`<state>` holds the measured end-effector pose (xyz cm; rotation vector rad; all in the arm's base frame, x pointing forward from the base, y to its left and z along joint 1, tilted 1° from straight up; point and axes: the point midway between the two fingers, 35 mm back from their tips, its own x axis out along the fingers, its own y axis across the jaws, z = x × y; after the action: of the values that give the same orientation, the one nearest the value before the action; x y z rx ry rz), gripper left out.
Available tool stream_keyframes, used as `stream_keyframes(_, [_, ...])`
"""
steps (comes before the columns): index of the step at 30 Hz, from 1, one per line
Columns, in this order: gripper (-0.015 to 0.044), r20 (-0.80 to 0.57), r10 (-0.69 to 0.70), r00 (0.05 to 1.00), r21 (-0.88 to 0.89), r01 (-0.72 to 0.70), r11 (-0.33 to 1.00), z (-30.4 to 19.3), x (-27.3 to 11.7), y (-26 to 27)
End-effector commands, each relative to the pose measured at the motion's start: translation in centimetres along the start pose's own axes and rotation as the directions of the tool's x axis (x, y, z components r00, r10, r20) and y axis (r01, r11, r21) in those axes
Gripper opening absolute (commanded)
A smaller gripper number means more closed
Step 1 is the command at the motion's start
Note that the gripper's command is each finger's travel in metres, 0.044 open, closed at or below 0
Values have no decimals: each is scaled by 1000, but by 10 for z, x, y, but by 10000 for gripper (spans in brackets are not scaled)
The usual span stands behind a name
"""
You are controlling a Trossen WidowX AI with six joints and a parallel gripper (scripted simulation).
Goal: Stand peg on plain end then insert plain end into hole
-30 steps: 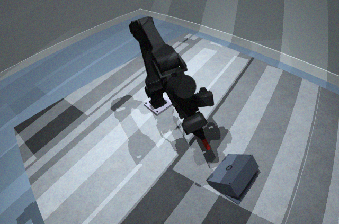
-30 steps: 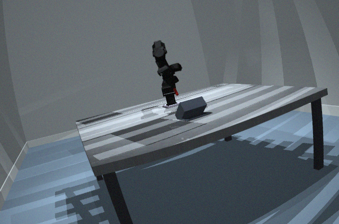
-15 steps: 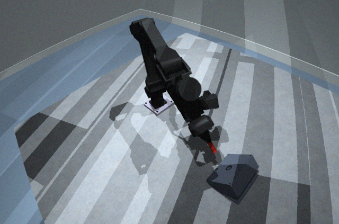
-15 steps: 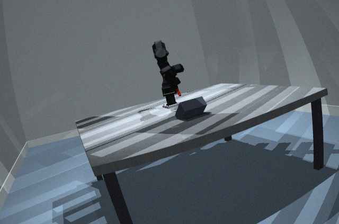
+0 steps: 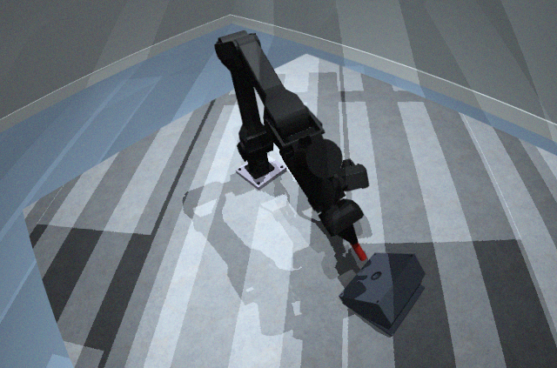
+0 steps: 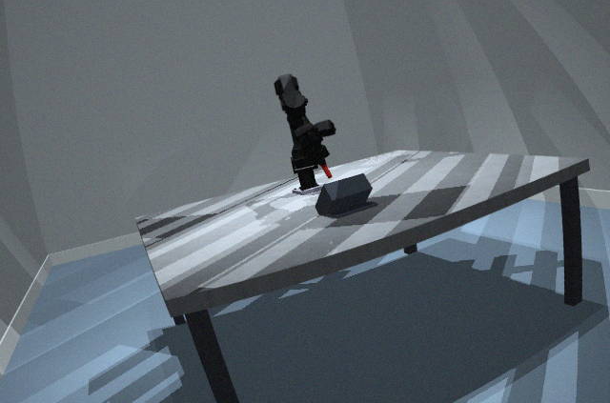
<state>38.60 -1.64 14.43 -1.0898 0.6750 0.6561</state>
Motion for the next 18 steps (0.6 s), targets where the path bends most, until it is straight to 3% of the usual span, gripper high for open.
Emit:
stream_keyframes(1, [0, 3, 3, 1000, -4, -3, 1000, 1, 10, 2])
stream_keyframes(18, [0, 10, -4, 1000, -11, 4, 1000, 3, 24, 2])
